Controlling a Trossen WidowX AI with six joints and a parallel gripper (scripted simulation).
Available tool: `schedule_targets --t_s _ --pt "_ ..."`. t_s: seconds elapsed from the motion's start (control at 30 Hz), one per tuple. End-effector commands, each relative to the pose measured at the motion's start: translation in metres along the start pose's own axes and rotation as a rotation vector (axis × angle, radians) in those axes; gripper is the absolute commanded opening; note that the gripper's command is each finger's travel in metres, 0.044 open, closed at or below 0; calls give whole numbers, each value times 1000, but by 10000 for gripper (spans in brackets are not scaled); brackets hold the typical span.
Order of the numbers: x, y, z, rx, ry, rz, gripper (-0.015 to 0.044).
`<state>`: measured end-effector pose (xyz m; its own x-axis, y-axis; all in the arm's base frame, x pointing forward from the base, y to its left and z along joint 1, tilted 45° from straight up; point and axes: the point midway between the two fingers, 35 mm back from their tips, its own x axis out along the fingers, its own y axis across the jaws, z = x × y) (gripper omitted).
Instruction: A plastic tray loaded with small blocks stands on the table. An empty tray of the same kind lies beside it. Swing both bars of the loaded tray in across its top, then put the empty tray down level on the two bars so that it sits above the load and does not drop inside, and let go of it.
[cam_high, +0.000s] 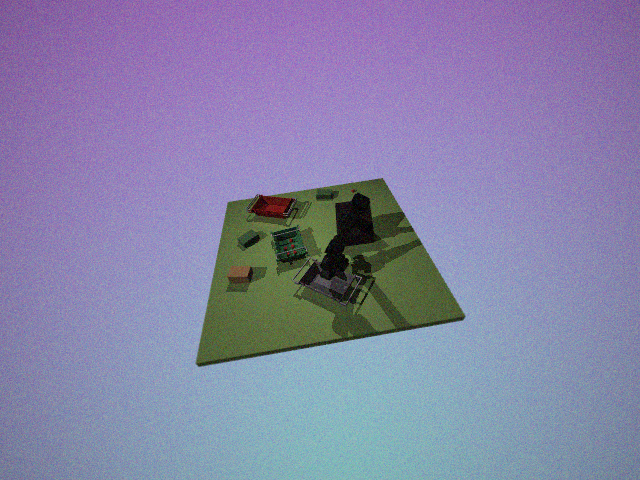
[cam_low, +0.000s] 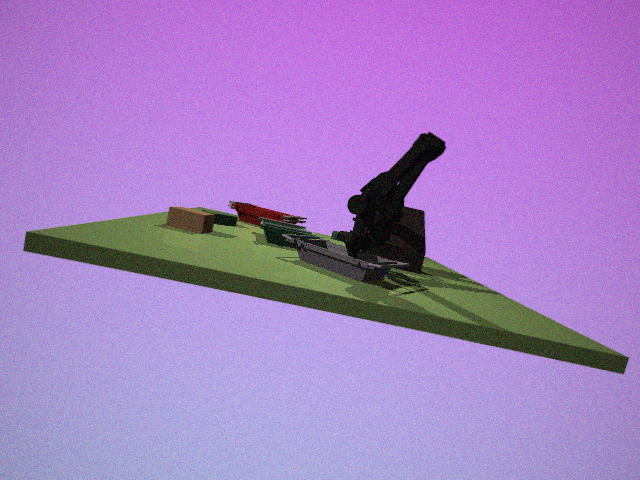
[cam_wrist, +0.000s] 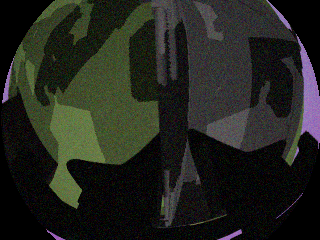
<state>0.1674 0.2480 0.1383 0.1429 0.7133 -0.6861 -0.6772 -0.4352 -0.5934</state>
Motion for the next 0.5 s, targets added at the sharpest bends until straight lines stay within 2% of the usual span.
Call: schedule_targets --t_s 0.0,0.47 --pt "-8 0 -2 2 4 8 1" --pt "-79 1 0 1 7 8 0"
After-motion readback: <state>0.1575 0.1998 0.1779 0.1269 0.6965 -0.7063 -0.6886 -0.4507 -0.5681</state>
